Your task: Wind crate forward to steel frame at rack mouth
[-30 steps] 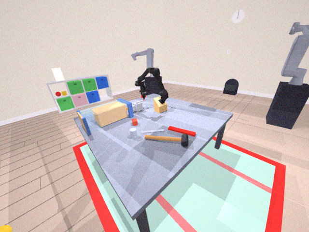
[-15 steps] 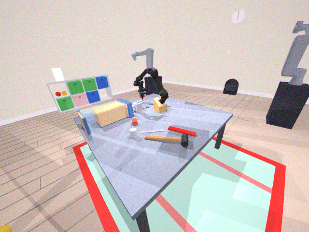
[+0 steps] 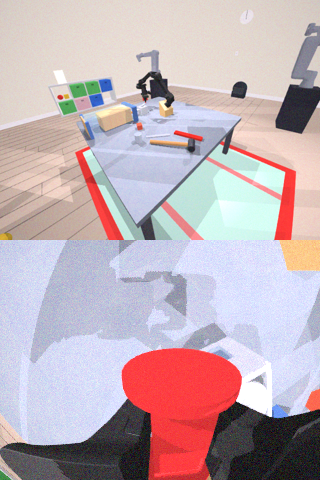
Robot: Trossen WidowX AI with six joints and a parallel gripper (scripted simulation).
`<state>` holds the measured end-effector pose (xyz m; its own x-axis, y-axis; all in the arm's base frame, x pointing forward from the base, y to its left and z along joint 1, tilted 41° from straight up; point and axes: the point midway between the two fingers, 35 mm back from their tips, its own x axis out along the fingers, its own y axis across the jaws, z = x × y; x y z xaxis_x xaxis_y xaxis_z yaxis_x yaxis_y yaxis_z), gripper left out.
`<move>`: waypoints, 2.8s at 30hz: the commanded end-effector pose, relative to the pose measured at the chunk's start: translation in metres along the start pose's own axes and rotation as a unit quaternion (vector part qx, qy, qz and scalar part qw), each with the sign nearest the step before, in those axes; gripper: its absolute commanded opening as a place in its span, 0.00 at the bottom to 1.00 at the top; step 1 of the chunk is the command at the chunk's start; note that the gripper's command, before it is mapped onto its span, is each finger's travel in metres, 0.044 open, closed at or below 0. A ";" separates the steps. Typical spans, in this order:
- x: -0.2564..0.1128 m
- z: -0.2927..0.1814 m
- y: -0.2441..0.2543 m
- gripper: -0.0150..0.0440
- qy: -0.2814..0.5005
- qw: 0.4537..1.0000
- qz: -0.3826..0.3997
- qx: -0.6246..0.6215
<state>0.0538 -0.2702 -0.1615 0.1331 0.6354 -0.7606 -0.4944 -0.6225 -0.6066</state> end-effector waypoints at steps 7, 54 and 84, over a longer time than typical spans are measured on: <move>-0.001 -0.020 0.010 0.25 0.012 1.000 0.005 -0.002; -0.003 -0.089 0.014 0.25 0.014 1.000 0.005 -0.003; -0.004 -0.128 -0.007 0.25 0.015 1.000 0.004 -0.004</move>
<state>0.1471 -0.3274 -0.1870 0.1285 0.6172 -0.7763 -0.5058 -0.6325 -0.5866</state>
